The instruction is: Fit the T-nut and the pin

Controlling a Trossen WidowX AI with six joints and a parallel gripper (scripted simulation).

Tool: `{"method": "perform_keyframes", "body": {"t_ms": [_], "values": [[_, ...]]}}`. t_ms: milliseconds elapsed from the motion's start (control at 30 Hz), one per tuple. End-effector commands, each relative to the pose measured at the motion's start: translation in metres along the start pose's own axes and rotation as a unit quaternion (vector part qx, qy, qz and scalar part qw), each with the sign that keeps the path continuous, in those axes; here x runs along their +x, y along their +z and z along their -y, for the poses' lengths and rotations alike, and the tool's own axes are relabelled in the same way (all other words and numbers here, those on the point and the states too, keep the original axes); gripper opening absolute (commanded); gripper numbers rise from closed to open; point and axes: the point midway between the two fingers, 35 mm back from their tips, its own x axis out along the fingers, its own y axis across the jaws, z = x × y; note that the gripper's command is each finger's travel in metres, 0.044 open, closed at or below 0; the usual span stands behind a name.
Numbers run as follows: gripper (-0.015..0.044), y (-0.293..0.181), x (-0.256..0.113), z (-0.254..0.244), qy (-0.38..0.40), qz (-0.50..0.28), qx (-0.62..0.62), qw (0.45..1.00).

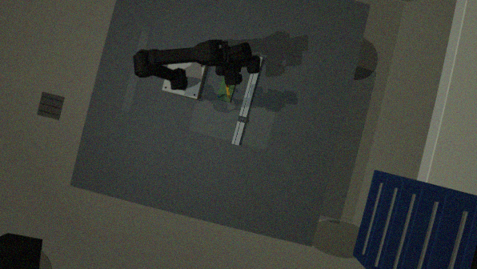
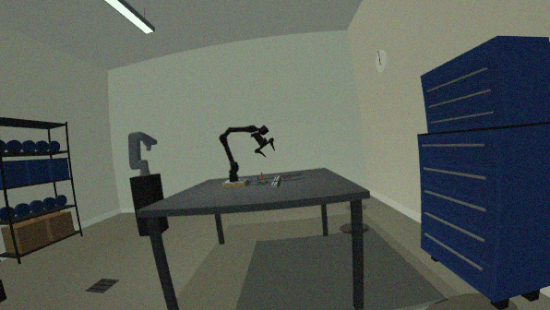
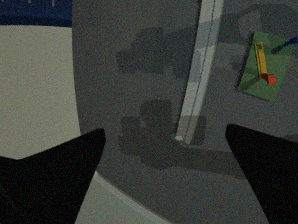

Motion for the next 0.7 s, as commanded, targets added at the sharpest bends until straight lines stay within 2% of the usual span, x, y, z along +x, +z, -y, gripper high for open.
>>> {"method": "perform_keyframes", "body": {"t_ms": [0,67,333,667], "values": [[0.0440,0.019,0.022,0.076,-0.181,0.073,-0.098,0.976],[0.0440,0.027,0.022,0.100,-0.241,0.093,-0.134,0.957],[0.0440,0.031,0.025,0.098,-0.245,0.095,-0.137,0.955],[0.0440,0.029,0.074,0.128,-0.245,0.095,-0.137,0.955]]}}
